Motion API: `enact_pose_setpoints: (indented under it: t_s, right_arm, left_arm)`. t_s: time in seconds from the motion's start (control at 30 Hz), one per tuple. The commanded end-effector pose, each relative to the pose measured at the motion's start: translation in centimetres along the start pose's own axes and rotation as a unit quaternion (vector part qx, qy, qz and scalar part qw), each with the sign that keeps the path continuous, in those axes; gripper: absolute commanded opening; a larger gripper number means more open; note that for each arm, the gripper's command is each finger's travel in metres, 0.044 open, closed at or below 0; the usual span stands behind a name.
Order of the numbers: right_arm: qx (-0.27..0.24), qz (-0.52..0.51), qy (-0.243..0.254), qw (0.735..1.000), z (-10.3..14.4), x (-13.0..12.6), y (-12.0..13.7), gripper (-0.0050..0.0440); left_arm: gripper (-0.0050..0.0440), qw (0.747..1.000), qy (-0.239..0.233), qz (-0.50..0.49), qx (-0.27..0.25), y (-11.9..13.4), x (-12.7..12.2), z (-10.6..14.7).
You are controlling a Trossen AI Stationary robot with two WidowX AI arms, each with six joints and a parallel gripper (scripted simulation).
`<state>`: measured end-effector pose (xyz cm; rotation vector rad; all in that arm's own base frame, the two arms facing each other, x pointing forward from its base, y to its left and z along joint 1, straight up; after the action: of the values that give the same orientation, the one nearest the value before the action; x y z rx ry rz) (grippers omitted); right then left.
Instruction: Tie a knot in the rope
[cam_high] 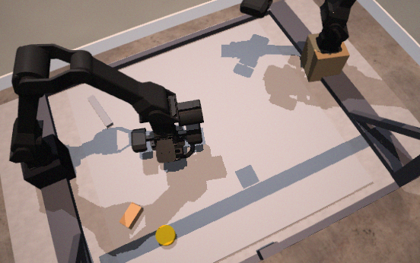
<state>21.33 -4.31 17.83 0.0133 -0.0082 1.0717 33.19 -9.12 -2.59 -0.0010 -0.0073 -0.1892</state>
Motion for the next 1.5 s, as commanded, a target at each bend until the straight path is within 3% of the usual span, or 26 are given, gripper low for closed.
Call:
enact_pose_setpoints:
  t_s: [0.0,0.2,1.03,1.47]
  right_arm:
    - [-0.008,0.002,-0.005,1.0,0.4,0.1,0.0,0.01]
    - [-0.008,0.002,-0.005,1.0,0.4,0.1,0.0,0.01]
    - [-0.008,0.002,-0.005,1.0,0.4,0.1,0.0,0.01]
    - [-0.008,0.002,-0.005,1.0,0.4,0.1,0.0,0.01]
  left_arm:
    - [0.0073,1.0,-0.01,0.002,-0.001,-0.1,0.4,0.4]
    - [0.0035,1.0,-0.01,0.002,-0.001,-0.1,0.4,0.4]
    - [0.0035,1.0,-0.01,0.002,-0.001,-0.1,0.4,0.7]
    - [0.0035,1.0,-0.01,0.002,-0.001,-0.1,0.4,2.9]
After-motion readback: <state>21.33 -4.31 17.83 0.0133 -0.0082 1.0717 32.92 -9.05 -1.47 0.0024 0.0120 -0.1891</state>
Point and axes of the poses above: on each arm, the point midway between the two fingers, 35 mm back from their tips, its own z axis back along the fingers, its own x axis across the jaws, y = z × x, the point moved 3 cm from there along z, back along the fingers, and after that the axes turned 6 degrees about z, right-handed, at the moved point
